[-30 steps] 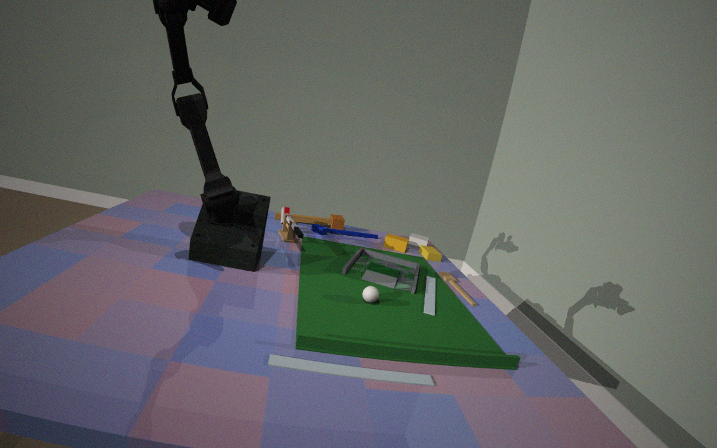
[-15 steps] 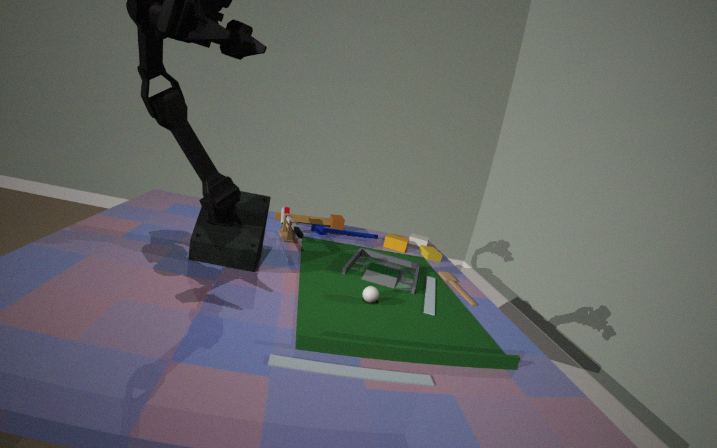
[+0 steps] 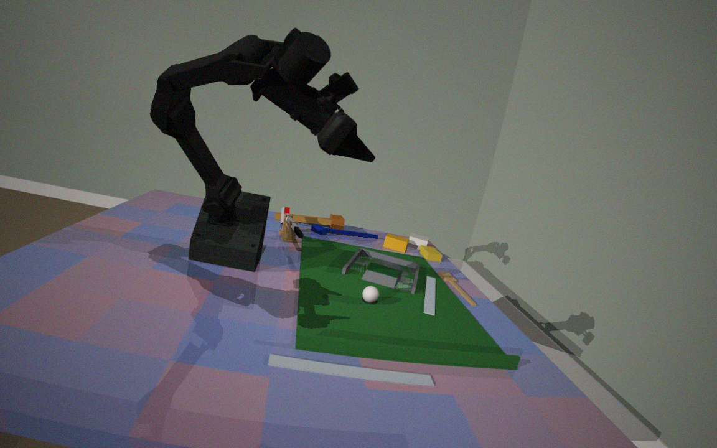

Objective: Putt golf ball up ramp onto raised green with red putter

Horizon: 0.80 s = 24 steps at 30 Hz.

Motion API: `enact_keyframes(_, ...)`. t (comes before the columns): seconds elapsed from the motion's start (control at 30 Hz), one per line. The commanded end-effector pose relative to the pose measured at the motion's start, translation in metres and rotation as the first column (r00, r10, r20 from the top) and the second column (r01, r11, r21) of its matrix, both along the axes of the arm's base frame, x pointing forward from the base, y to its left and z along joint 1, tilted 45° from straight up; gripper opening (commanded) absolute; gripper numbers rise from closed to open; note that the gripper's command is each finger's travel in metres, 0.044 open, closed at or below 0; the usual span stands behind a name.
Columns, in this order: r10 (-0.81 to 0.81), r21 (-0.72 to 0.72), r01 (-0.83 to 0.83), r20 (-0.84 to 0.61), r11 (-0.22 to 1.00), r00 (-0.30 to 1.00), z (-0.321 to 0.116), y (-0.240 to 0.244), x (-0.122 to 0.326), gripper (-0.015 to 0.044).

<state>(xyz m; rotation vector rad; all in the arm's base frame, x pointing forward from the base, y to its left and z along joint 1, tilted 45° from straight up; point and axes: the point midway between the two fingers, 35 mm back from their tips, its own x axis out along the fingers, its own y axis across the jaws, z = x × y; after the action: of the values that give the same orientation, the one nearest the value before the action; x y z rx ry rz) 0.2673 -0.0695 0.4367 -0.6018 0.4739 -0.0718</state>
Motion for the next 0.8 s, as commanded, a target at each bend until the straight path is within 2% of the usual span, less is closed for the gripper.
enact_keyframes(0.0,0.076,-0.007,-0.078,-0.121,0.997,0.990,-0.039,0.014,0.039,0.0440)
enact_keyframes(0.17,0.172,-0.006,-0.182,-0.303,0.983,0.938,-0.106,0.044,0.087,0.0440)
enact_keyframes(0.33,0.244,-0.005,-0.274,-0.442,0.962,0.863,-0.168,0.083,0.115,0.0440)
enact_keyframes(0.5,0.289,-0.012,-0.359,-0.567,0.933,0.771,-0.225,0.115,0.126,0.0440)
enact_keyframes(0.77,0.316,-0.020,-0.561,-0.810,0.827,0.495,-0.356,0.180,0.112,0.0440)
